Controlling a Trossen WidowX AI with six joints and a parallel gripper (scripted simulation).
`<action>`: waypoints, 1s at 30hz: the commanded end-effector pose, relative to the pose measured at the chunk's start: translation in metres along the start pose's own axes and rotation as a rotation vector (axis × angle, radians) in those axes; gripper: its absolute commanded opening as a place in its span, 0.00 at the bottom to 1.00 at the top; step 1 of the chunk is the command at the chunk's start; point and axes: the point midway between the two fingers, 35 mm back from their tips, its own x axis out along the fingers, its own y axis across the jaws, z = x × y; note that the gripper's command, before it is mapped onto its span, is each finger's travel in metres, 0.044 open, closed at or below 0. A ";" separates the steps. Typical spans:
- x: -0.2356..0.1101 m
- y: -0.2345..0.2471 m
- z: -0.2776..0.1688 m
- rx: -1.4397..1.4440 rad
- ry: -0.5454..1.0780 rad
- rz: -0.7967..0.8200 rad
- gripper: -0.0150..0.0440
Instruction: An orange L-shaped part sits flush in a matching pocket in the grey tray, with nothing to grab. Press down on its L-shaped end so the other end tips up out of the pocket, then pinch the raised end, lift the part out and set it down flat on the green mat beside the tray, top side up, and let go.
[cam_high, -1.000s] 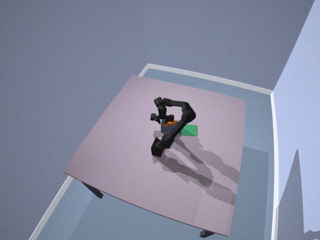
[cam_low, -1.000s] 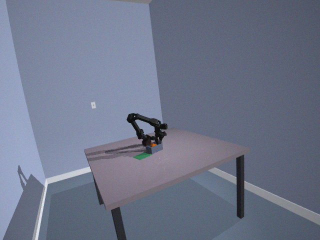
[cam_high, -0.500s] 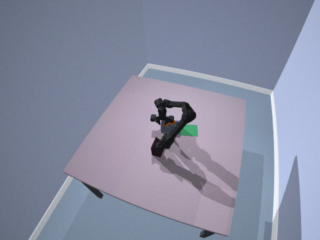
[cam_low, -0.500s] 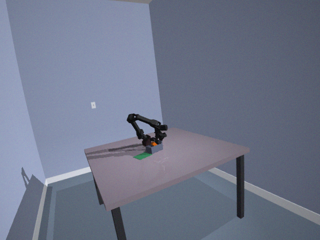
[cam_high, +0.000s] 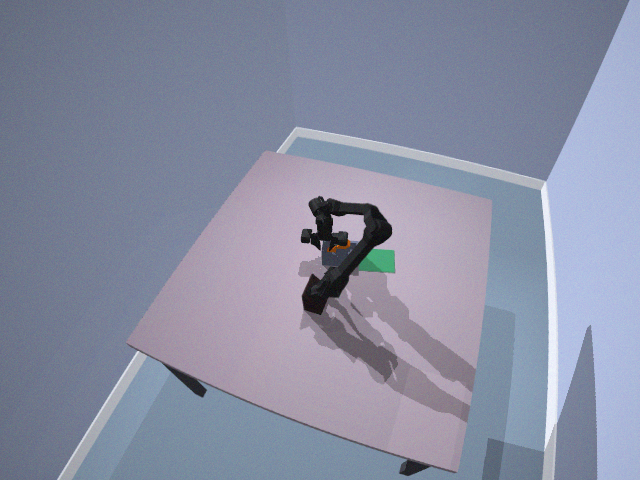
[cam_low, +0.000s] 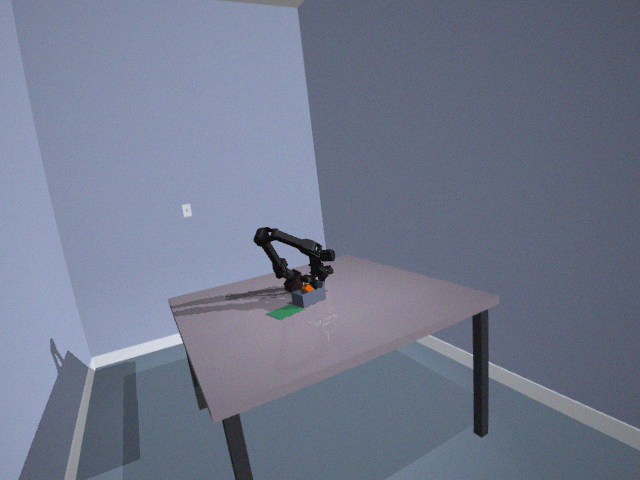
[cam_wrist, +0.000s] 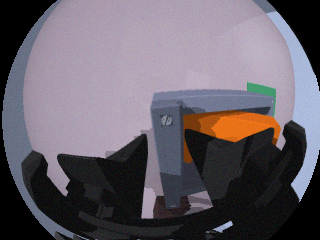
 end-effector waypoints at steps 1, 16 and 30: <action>-0.001 0.001 0.000 0.000 0.001 0.000 0.56; -0.057 0.007 0.003 -0.006 0.005 -0.002 0.56; -0.108 0.000 -0.001 -0.006 0.007 -0.003 0.56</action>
